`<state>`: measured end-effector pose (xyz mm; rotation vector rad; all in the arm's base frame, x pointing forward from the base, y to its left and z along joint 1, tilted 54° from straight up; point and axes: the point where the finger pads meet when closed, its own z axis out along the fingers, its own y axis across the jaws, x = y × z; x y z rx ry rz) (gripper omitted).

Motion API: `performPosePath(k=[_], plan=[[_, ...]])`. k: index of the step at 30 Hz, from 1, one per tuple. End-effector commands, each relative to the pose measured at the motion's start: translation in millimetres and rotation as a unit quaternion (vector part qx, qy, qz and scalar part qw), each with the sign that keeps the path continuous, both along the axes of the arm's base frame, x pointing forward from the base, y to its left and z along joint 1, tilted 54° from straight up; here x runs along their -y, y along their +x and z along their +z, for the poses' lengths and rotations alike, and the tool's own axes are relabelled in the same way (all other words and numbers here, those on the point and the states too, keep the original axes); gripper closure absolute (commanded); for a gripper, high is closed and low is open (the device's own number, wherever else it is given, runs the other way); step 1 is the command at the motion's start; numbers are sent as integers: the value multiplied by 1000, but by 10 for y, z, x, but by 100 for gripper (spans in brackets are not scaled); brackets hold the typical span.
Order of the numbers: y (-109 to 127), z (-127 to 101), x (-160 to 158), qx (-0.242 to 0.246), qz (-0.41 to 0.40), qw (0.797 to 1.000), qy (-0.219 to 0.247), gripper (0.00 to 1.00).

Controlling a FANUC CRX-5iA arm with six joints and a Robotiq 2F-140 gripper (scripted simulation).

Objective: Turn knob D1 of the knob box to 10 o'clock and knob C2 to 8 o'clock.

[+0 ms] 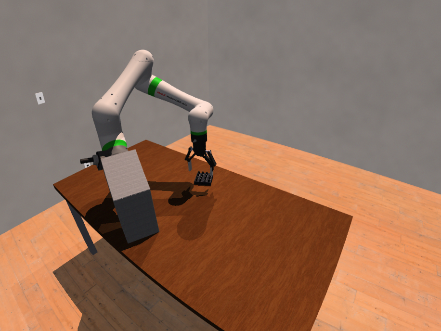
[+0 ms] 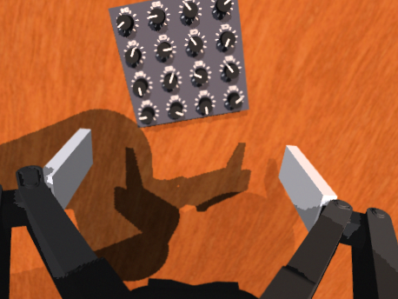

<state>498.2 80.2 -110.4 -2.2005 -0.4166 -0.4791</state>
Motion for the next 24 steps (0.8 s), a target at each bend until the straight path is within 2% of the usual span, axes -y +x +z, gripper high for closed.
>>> performPosePath(k=[1, 8, 10, 11, 17, 24], plan=[[71, 46, 9, -63, -44, 997, 13, 0], [174, 116, 17, -152, -111, 981, 35, 0], [174, 116, 17, -152, -111, 981, 35, 0], [214, 145, 20, -187, -137, 972, 44, 0], [295, 204, 25, -256, -189, 946, 61, 0], [393, 280, 30, -339, -251, 903, 82, 0]])
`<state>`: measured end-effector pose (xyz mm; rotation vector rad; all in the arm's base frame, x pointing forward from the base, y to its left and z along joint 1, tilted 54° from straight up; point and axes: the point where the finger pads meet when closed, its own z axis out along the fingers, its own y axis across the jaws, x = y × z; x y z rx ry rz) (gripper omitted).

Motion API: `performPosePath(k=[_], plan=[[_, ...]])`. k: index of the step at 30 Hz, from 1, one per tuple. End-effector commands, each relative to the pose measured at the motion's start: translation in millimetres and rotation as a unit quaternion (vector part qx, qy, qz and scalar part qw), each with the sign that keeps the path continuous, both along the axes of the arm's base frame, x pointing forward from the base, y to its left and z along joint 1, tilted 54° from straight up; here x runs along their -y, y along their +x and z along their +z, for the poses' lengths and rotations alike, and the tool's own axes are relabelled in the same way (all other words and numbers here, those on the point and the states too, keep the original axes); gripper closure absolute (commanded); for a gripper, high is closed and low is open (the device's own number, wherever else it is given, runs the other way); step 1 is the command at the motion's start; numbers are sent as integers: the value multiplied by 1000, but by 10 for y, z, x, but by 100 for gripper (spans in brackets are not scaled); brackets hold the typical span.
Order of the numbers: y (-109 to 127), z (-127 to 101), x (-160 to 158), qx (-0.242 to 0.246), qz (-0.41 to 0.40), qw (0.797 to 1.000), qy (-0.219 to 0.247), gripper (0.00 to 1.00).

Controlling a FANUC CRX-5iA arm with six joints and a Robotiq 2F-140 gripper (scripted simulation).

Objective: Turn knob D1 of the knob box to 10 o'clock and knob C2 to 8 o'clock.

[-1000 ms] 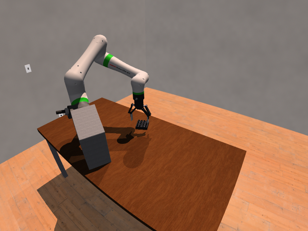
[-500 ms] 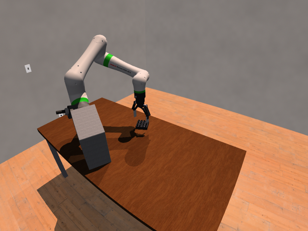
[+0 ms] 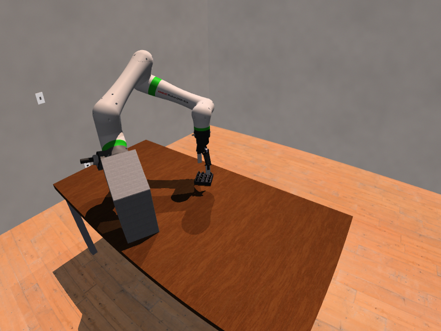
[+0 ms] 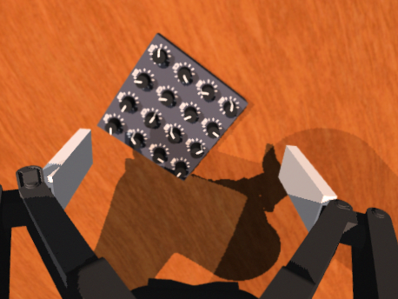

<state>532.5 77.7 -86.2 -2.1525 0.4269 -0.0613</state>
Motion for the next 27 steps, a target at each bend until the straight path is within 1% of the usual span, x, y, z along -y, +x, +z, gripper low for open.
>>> performPosePath(k=[1, 3, 4, 5, 9, 14, 16, 21, 22, 27], plan=[[64, 49, 6, -65, -42, 997, 12, 0], [64, 49, 6, -65, -42, 997, 12, 0], [98, 76, 8, -96, -65, 993, 20, 0], [115, 89, 8, -111, -77, 991, 23, 0], [167, 132, 10, -158, -112, 980, 35, 0], [232, 187, 12, -218, -157, 962, 50, 0], [243, 197, 13, -228, -165, 958, 53, 0], [246, 200, 13, -231, -166, 957, 53, 0], [246, 200, 13, -231, -166, 957, 53, 88], [246, 200, 13, -231, -166, 957, 53, 88]])
